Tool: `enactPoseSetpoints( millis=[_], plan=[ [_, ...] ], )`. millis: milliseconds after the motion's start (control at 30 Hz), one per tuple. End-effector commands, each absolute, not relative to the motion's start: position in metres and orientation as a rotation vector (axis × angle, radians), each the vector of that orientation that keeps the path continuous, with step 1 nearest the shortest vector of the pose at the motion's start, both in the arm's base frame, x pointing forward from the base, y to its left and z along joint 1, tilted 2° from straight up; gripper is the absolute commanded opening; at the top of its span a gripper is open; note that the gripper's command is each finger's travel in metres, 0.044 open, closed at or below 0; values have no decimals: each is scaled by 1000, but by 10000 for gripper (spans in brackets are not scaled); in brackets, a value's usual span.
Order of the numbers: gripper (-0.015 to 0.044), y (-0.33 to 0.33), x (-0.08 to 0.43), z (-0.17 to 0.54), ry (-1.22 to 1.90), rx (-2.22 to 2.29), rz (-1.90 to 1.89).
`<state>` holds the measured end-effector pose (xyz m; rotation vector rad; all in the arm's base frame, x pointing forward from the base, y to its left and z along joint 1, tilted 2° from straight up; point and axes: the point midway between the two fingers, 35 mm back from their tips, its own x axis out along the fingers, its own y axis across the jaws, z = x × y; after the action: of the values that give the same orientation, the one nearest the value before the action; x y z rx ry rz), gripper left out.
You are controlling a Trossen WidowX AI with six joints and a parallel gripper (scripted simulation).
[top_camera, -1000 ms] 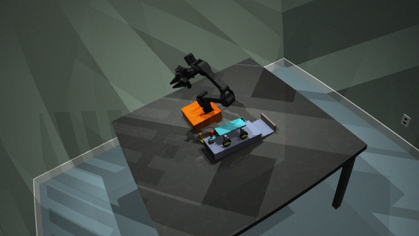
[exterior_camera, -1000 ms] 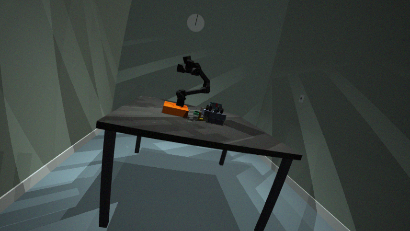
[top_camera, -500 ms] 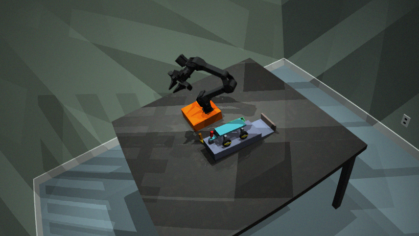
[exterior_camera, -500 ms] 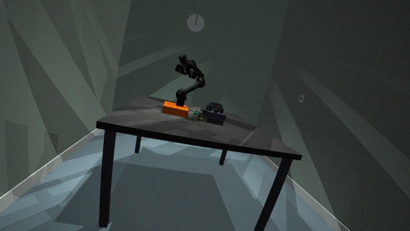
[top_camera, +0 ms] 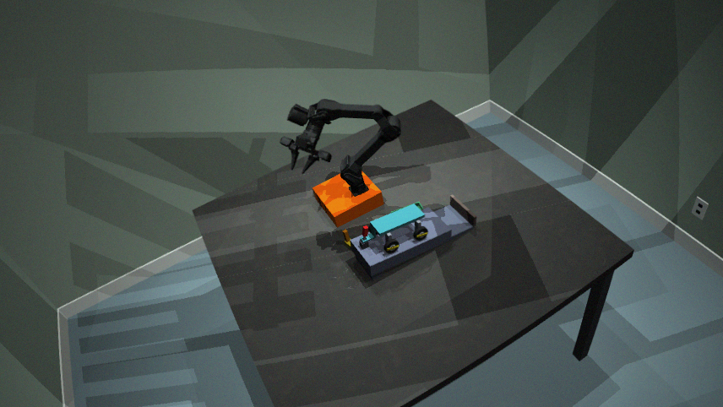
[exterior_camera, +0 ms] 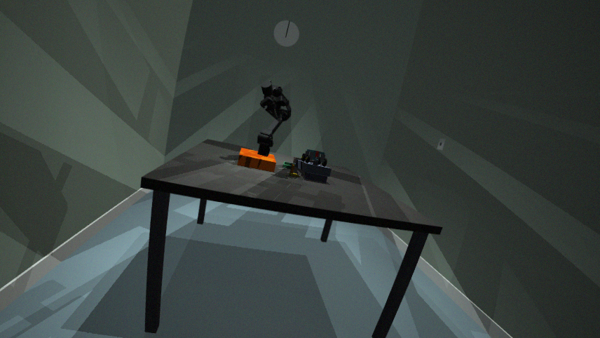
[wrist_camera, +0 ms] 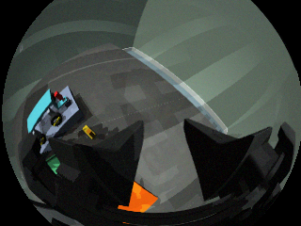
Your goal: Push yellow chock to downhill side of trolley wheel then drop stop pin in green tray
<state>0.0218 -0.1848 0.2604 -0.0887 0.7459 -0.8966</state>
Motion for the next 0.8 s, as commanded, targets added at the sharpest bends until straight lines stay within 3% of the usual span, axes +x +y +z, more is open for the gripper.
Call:
enactPoseSetpoints(
  millis=[0,767],
  plan=[
    [190,-190,29,250,821,-142,-781],
    [190,-195,96,186,1136,-622,34]
  ],
)
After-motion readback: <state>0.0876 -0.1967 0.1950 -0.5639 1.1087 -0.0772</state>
